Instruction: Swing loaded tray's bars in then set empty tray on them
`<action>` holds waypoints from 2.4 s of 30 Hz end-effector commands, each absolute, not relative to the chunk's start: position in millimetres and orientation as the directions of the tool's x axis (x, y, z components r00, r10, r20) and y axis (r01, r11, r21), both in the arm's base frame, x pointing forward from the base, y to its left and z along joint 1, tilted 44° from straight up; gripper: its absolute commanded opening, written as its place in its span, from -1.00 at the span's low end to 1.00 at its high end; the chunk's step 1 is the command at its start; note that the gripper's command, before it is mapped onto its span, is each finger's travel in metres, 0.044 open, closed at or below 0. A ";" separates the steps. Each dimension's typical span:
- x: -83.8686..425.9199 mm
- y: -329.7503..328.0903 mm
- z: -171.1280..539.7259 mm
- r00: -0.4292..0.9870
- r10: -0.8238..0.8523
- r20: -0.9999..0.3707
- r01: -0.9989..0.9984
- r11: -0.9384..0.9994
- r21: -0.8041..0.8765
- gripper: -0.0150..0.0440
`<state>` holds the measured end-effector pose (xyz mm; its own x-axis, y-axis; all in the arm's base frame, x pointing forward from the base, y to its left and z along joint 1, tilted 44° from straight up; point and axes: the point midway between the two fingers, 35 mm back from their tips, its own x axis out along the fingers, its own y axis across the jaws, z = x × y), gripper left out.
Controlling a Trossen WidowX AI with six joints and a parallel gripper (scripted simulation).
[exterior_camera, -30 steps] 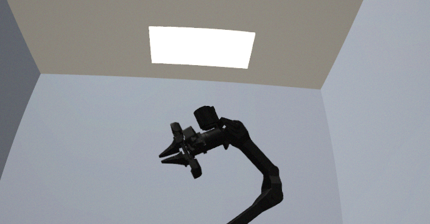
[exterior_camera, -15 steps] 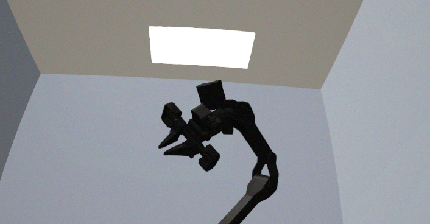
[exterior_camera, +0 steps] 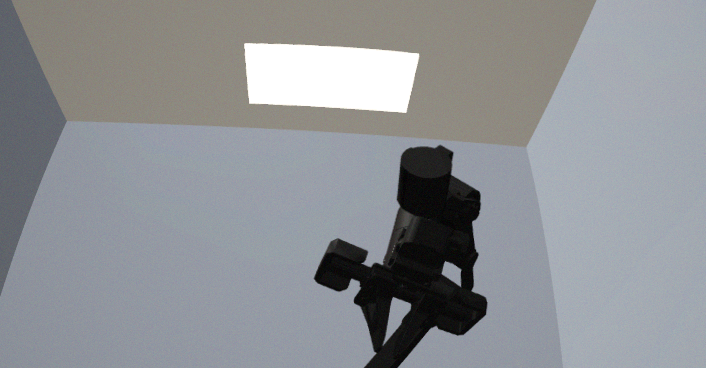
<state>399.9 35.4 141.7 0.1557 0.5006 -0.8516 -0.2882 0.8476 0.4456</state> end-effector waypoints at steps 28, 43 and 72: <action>384.6 222.2 76.7 -0.092 0.692 -0.716 -0.224 0.687 0.692 -0.21; 392.4 185.7 83.3 -0.091 0.690 -0.718 -0.224 0.688 0.690 -0.21; 407.9 132.9 71.3 -0.091 0.688 -0.720 -0.224 0.690 0.688 -0.21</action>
